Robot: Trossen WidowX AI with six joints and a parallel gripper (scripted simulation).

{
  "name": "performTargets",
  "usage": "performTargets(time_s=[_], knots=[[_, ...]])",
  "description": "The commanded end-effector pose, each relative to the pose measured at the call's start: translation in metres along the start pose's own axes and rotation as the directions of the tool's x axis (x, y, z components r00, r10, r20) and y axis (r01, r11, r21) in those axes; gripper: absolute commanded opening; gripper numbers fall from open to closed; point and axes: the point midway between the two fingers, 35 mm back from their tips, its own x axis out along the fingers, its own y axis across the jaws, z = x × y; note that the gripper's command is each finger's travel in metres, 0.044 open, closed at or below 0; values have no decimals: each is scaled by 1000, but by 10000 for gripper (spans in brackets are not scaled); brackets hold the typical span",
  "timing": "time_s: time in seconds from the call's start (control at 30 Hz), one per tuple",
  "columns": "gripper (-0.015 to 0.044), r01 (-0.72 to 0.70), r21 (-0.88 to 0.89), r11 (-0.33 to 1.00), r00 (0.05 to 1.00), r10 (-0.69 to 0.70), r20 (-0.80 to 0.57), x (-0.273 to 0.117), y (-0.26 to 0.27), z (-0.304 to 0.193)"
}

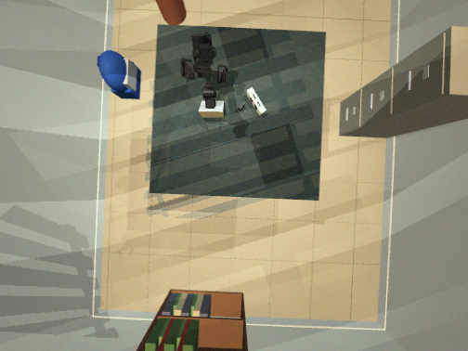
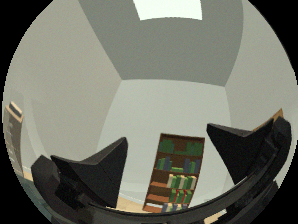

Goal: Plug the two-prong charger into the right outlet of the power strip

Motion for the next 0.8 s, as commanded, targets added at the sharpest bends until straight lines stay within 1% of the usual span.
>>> performTargets(time_s=[0.0,0.23,0.53,0.77], knots=[[440,-115,-56,992,990,110,-90,3,36,-26],[440,-288,-133,948,943,257,-213,1,88,-58],[440,-462,-200,864,858,379,-346,-13,143,-92],[440,-634,-236,736,742,493,-455,-35,189,-121]])
